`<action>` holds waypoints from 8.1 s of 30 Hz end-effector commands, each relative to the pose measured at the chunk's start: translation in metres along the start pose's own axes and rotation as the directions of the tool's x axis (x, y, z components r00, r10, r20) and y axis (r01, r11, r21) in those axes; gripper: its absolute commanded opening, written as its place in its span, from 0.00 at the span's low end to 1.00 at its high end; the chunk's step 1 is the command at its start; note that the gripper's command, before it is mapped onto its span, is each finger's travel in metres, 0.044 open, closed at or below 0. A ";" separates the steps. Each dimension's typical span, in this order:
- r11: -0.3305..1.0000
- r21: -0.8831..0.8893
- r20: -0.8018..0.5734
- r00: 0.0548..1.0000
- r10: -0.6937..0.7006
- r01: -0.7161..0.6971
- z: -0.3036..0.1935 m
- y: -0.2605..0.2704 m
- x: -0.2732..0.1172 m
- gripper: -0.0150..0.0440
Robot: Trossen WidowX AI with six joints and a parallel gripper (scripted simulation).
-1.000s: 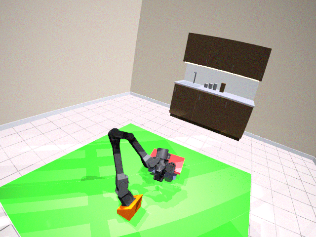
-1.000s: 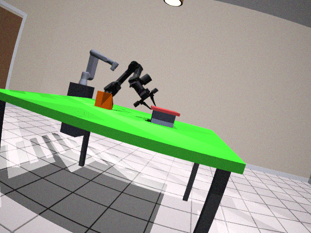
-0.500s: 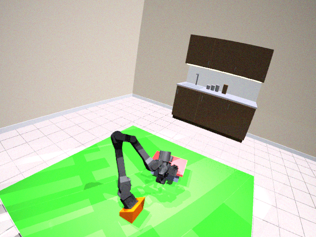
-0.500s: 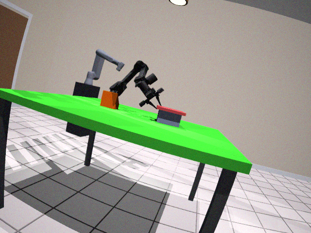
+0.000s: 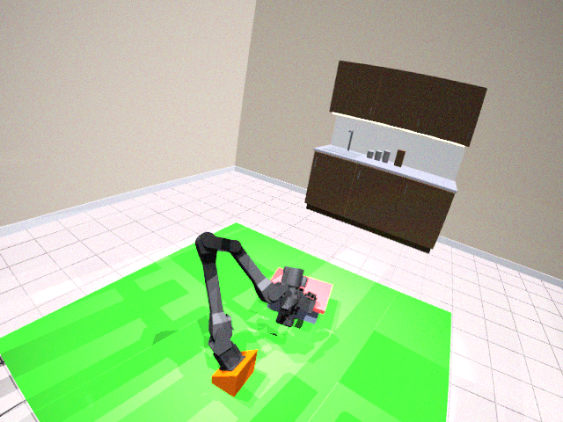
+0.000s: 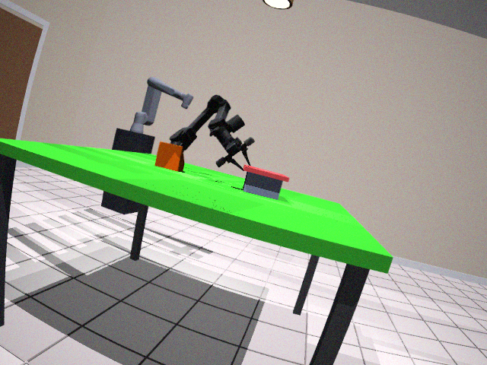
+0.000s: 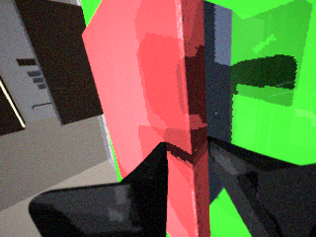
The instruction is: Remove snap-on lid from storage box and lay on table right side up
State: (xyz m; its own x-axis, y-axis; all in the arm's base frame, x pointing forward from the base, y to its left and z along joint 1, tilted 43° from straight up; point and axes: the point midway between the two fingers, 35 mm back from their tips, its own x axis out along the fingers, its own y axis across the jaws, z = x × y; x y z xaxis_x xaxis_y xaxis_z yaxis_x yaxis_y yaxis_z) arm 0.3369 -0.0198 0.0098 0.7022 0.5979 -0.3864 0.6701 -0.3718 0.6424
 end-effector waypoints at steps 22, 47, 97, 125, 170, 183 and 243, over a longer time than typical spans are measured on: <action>1.000 -0.004 -0.002 1.000 0.004 -0.004 0.000 0.005 -0.005 0.25; 1.000 -0.005 -0.002 1.000 0.003 -0.003 0.000 0.008 -0.009 0.25; 1.000 0.000 0.000 1.000 0.004 -0.004 0.000 0.012 -0.007 0.25; 1.000 0.000 0.000 1.000 0.004 -0.004 0.000 0.013 -0.005 0.25; 1.000 0.000 0.002 1.000 0.004 -0.004 0.000 0.022 -0.010 0.25; 1.000 0.000 0.002 1.000 0.003 -0.003 0.000 0.037 -0.019 0.25; 1.000 -0.002 0.003 1.000 0.004 -0.004 0.000 0.122 -0.040 0.25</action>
State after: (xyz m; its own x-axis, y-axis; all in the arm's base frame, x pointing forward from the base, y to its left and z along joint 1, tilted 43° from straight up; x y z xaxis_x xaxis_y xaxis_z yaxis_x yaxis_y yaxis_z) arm 0.3877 -0.0829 0.0958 0.6985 0.5976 -0.3937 0.6787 -0.3785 0.6294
